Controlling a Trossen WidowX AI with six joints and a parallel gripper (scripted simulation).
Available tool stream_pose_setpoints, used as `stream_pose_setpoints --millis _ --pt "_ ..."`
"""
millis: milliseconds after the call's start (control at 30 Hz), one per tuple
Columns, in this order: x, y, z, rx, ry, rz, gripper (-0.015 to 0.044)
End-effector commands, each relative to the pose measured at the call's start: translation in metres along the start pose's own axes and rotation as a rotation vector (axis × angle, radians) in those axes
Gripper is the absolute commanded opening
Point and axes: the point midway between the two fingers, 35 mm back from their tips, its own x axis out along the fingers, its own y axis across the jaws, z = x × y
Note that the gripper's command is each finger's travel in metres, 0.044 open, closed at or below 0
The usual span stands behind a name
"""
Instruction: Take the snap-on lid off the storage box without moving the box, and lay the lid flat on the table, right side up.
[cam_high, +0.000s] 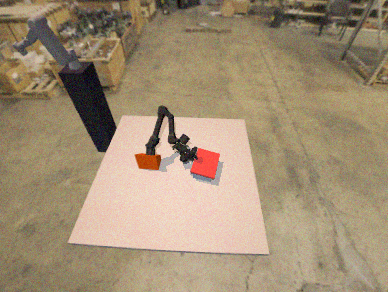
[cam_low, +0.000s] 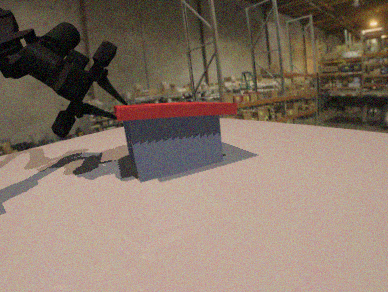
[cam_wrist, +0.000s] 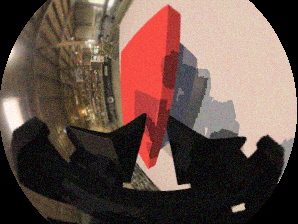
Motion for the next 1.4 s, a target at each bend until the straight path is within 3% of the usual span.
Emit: stream_pose_setpoints --millis 0,1367 --pt "0.001 0.0 0.001 0.002 -0.002 -0.002 0.0" --pt "-0.007 0.013 0.0 0.004 -0.008 0.007 0.0"
